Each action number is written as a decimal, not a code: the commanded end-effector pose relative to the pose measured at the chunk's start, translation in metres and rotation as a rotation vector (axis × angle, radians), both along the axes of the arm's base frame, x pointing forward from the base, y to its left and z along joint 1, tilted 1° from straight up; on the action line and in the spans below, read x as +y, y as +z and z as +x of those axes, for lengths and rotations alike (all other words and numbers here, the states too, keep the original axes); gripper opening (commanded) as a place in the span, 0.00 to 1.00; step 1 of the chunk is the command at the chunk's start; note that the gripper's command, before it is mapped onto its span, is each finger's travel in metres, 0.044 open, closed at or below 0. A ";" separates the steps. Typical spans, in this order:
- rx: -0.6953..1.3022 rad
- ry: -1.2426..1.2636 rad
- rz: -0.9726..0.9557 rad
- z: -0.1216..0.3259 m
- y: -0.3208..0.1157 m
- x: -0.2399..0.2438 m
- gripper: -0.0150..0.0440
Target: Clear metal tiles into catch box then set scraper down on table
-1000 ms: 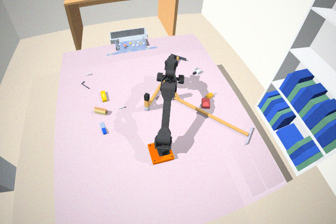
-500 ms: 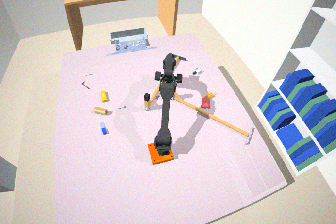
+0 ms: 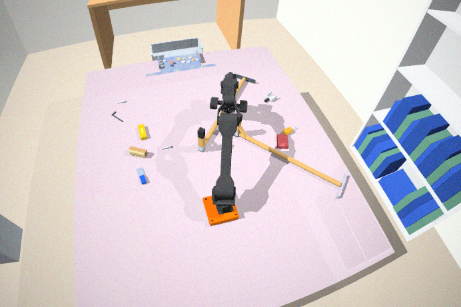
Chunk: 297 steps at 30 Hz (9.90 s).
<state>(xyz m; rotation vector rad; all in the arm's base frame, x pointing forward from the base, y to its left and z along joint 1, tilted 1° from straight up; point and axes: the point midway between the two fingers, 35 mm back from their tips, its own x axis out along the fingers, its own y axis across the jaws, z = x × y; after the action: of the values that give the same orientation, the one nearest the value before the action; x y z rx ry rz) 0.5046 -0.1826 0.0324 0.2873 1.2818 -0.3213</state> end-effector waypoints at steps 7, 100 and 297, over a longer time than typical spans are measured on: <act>0.007 -0.004 -0.001 0.006 -0.004 0.008 0.25; 0.018 0.085 0.009 0.008 0.025 0.013 0.25; -0.182 0.153 -0.063 0.046 0.014 0.053 0.25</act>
<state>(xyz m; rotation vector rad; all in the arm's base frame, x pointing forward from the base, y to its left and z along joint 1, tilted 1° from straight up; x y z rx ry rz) 0.5518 -0.1309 0.0574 0.1647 1.0952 -0.2125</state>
